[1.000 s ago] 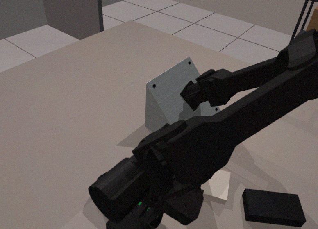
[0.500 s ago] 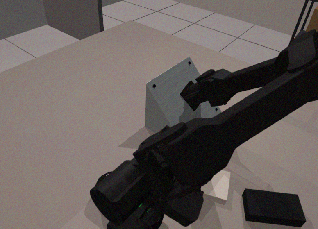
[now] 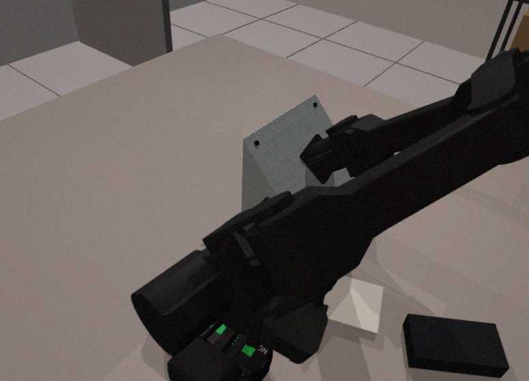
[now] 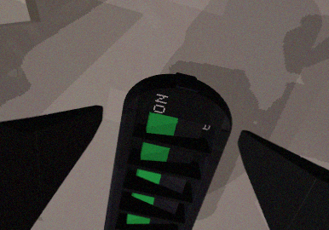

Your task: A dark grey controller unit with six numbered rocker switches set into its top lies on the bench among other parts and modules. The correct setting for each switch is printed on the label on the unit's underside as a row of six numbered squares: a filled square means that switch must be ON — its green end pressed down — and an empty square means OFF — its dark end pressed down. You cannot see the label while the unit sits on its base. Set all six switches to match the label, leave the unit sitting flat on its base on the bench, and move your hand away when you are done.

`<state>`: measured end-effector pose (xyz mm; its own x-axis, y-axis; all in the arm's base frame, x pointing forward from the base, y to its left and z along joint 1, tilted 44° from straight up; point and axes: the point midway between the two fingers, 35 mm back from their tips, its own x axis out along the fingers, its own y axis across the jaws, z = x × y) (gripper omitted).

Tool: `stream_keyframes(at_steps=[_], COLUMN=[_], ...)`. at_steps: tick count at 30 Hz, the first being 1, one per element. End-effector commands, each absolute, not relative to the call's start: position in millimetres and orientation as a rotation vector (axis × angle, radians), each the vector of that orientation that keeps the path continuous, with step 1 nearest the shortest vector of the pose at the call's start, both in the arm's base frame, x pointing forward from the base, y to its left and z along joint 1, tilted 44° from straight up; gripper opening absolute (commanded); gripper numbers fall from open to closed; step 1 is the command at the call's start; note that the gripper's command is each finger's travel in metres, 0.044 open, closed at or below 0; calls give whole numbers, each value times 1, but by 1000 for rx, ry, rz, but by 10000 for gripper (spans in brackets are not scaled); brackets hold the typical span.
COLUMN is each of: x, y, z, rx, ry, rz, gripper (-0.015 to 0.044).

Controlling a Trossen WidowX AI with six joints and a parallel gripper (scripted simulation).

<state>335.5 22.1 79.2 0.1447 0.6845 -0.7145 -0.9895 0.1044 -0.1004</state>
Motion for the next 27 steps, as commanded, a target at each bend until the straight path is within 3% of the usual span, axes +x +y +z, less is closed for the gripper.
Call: stream_keyframes(at_steps=[1,21,27], x=[331,329,321], y=[-25,-35,-66], z=[71,71,104], rx=[-655,-654,-648], ry=[583,581,584], rz=[1321,1321,1321], gripper=[440,440,440])
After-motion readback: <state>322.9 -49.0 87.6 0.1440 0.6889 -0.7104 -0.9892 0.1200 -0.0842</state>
